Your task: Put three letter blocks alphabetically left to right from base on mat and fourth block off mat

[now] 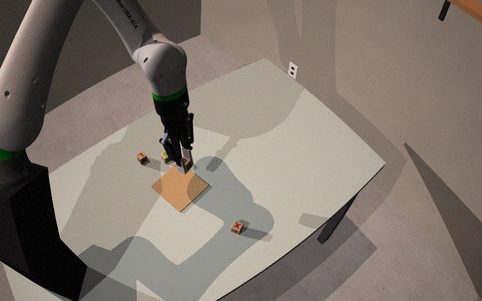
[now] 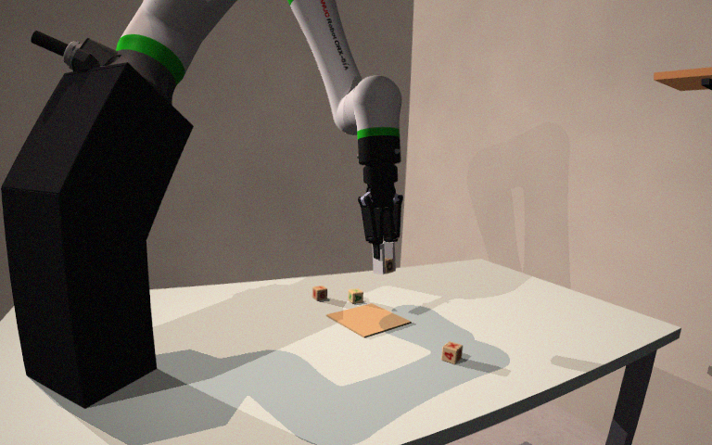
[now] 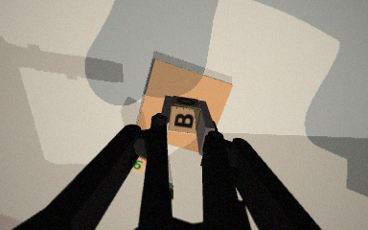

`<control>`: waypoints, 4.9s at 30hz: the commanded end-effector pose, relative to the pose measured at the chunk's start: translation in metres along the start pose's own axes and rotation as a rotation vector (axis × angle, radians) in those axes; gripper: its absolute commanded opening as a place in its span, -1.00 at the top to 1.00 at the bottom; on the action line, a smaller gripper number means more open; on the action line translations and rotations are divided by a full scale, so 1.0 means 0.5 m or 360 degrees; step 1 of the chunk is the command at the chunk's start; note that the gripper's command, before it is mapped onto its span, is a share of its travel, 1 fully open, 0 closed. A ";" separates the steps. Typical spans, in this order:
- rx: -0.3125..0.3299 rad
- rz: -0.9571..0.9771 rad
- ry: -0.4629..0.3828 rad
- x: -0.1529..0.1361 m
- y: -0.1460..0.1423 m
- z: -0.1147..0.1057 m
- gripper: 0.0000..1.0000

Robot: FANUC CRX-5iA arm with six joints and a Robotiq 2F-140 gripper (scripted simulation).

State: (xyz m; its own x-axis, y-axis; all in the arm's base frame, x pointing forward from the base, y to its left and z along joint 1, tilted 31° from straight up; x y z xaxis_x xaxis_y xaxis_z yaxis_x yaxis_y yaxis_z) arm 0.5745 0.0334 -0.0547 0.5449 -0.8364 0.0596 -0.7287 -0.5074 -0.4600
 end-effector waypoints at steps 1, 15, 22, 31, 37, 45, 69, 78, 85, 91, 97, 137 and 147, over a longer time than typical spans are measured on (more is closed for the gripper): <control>0.0022 0.0161 -0.0063 -0.029 -0.009 0.003 0.68; 0.0050 0.0613 -0.0222 -0.129 -0.051 0.010 0.68; 0.0050 0.0613 -0.0222 -0.129 -0.051 0.010 0.68; 0.0050 0.0613 -0.0223 -0.130 -0.051 0.016 0.68; 0.0050 0.0613 -0.0223 -0.132 -0.052 0.035 0.68; 0.0050 0.0613 -0.0223 -0.141 -0.056 0.104 0.68; 0.0050 0.0613 -0.0223 -0.153 -0.061 0.200 0.68; 0.0050 0.0613 -0.0223 -0.153 -0.061 0.200 0.68; 0.0050 0.0613 -0.0223 -0.154 -0.061 0.202 0.68; 0.0050 0.0613 -0.0223 -0.154 -0.062 0.205 0.68; 0.0050 0.0613 -0.0223 -0.154 -0.062 0.207 0.68; 0.0050 0.0613 -0.0223 -0.154 -0.062 0.208 0.68; 0.0050 0.0613 -0.0223 -0.154 -0.062 0.208 0.54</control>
State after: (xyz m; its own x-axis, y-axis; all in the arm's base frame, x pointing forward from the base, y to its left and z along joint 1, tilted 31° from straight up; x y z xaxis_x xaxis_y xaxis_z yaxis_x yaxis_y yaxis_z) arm 0.5979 0.1353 -0.1372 0.2878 -0.9265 -0.2425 -0.8784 -0.1545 -0.4522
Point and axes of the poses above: the point where the finger pads meet when closed, its own z axis out along the fingers, its own y axis across the jaws, x = y × z, the point moved 3 cm from there along -z, back along the fingers, and after that the axes turned 15 degrees about -z, right-handed, at the moved point
